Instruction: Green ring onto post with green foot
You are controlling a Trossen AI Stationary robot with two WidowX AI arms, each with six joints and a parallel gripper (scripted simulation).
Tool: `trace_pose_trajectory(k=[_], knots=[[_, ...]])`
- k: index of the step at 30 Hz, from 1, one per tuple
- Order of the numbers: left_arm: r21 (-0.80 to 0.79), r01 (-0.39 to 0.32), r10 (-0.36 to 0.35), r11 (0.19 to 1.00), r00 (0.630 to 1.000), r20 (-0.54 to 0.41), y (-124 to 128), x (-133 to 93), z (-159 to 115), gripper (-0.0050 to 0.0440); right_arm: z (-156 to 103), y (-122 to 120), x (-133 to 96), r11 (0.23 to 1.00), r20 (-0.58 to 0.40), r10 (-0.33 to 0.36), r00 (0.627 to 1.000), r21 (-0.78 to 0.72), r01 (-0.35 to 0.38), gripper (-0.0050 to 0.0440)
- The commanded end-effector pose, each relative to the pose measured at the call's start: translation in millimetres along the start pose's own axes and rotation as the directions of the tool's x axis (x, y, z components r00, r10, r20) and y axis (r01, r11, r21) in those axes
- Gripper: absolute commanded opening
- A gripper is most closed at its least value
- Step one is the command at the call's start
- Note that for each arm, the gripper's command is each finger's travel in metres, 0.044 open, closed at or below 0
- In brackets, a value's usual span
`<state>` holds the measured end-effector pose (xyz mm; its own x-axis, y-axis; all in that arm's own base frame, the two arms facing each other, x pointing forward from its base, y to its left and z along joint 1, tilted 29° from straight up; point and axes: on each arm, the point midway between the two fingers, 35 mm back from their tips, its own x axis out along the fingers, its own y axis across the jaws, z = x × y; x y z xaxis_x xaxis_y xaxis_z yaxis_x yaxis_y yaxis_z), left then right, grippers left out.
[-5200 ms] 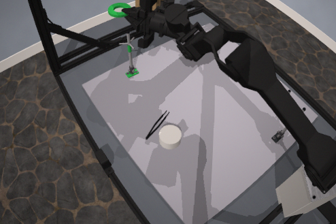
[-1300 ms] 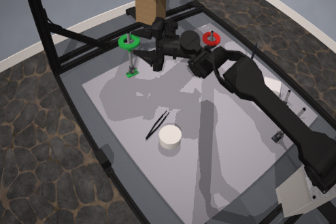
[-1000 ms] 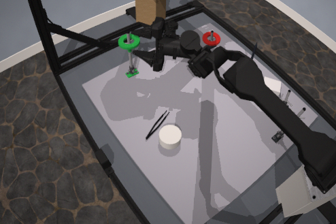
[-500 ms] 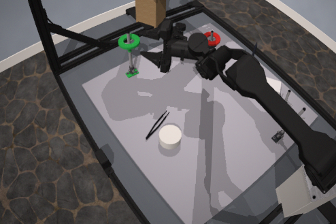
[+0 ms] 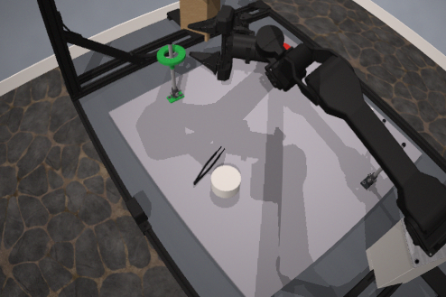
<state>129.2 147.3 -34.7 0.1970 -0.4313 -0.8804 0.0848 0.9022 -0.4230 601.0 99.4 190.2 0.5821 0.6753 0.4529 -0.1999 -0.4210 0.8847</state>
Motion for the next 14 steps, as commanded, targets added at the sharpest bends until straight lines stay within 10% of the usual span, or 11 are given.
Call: trace_pose_trajectory(k=[1,14], knots=[[0.001,0.003,-0.003,1.000,1.000,0.002,0,0,0,0.0400,-1,1,-21,0.999,0.004,-0.047,0.999,-0.010,0.047,0.0400],[0.001,0.003,-0.003,1.000,1.000,0.002,0,0,0,0.0400,-2,3,-46,0.995,0.011,-0.094,0.995,-0.029,0.095,0.0400]])
